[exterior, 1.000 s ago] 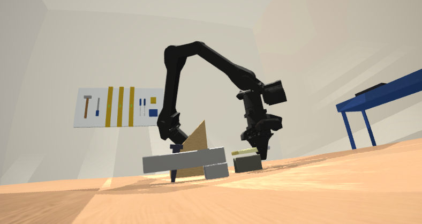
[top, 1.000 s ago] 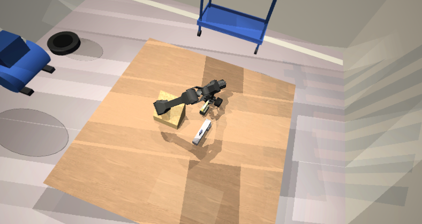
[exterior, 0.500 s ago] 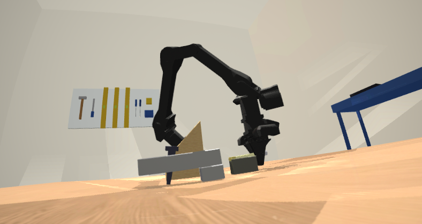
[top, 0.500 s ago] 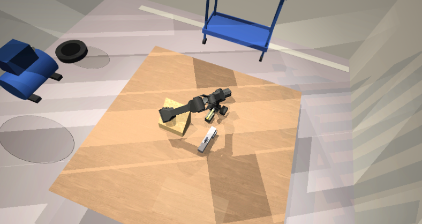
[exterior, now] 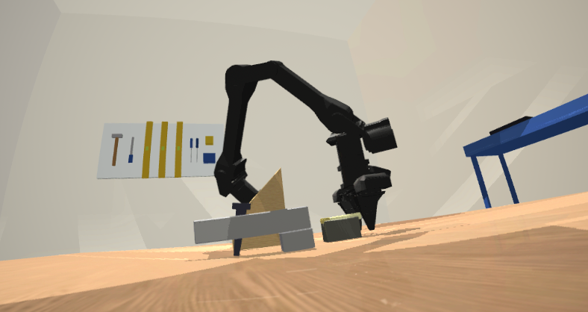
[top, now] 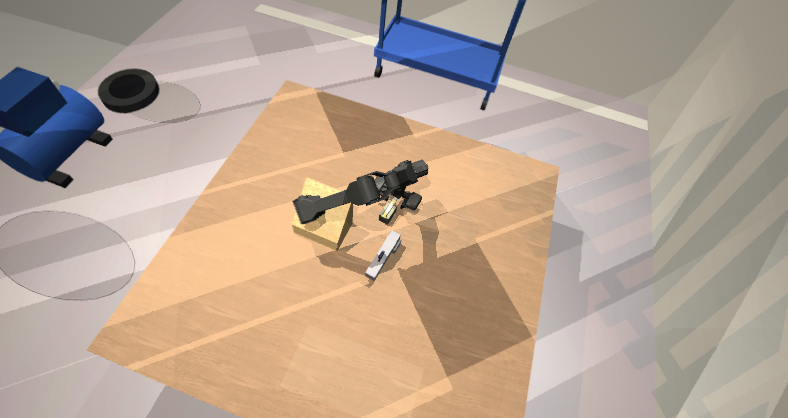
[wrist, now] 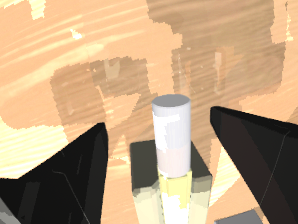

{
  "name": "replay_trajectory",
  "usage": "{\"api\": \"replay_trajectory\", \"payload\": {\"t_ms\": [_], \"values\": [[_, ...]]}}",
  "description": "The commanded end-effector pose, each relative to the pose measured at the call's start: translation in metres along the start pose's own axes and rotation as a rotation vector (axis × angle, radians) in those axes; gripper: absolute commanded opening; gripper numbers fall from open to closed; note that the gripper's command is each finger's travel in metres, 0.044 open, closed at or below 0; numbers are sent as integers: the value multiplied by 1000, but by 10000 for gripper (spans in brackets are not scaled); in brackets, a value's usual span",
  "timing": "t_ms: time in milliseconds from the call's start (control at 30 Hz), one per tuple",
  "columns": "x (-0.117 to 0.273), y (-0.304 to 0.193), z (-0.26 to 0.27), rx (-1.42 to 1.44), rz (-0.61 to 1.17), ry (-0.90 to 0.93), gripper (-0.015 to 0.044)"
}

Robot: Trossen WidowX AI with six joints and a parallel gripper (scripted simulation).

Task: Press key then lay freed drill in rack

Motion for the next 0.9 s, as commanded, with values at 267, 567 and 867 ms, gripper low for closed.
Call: {"api": "replay_trajectory", "payload": {"t_ms": [267, 567, 867], "values": [[29, -1, 1, 1, 9, 2, 440], [62, 0, 0, 1, 8, 2, 440], [74, 2, 0, -11, -3, -5, 440]]}}
Point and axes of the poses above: the point midway between the two fingers, 35 mm back from their tips, its own x axis back along the fingers, its own z axis across the jaws, y = z × x, the point moved 4 cm from there along x, back along the fingers, and after that the axes turned 10 degrees about x, right-handed, at the moved point
